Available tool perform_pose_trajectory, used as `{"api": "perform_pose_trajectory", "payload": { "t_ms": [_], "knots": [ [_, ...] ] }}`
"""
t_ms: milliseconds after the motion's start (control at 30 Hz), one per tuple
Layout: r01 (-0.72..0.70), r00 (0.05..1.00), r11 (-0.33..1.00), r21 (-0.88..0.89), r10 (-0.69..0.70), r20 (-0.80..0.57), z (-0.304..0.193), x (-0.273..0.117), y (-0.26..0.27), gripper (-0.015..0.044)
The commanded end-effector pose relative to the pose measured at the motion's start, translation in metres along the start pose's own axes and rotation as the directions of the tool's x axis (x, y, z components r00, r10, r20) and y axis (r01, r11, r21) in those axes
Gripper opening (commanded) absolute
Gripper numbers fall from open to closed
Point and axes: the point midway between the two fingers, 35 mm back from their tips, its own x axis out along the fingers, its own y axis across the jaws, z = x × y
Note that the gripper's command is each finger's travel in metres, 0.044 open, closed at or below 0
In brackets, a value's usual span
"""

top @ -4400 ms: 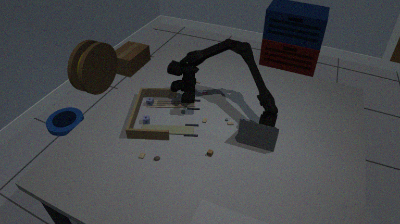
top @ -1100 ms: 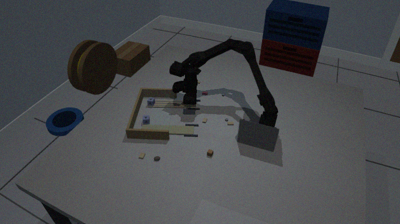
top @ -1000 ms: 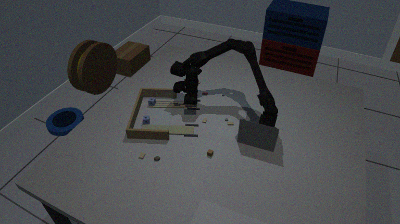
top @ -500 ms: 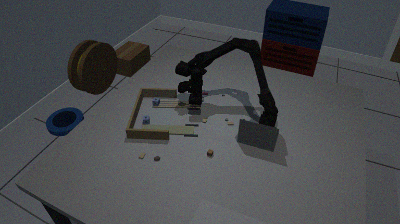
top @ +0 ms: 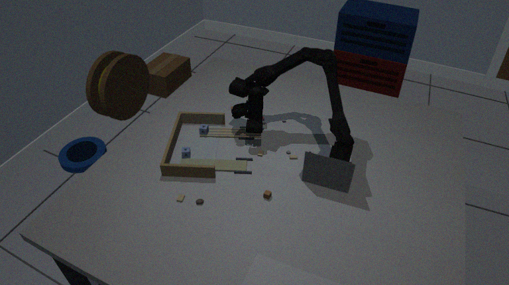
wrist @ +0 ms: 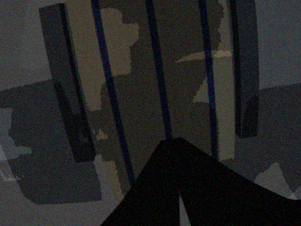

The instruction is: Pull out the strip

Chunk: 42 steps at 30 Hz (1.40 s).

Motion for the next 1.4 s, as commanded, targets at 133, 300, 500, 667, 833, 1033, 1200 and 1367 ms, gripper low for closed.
{"api": "perform_pose_trajectory", "payload": {
  "t_ms": [133, 300, 500, 667, 833, 1033, 1200, 1367],
  "knots": [
    [-0.008, 1.0, 1.0, -0.004, 0.008, -0.023, -0.019, 0.007, 0.0, 0.0],
    [-0.008, 1.0, 1.0, -0.004, 0.008, -0.024, -0.027, 0.006, 0.0, 0.0],
    [-0.008, 1.0, 1.0, -0.004, 0.008, -0.024, -0.036, 0.006, 0.0, 0.0],
    [-0.008, 1.0, 1.0, -0.004, 0.008, -0.024, -0.044, 0.006, 0.0, 0.0],
    [-0.008, 1.0, 1.0, -0.005, 0.008, -0.025, -0.051, 0.006, 0.001, 0.0],
    [-0.008, 1.0, 1.0, -0.005, 0.008, -0.025, -0.06, 0.006, 0.001, 0.0],
    [-0.008, 1.0, 1.0, -0.005, 0.008, -0.025, -0.068, 0.006, 0.001, 0.0],
    [-0.008, 1.0, 1.0, -0.006, 0.008, -0.026, -0.075, 0.006, 0.001, 0.0]
  ]
}}
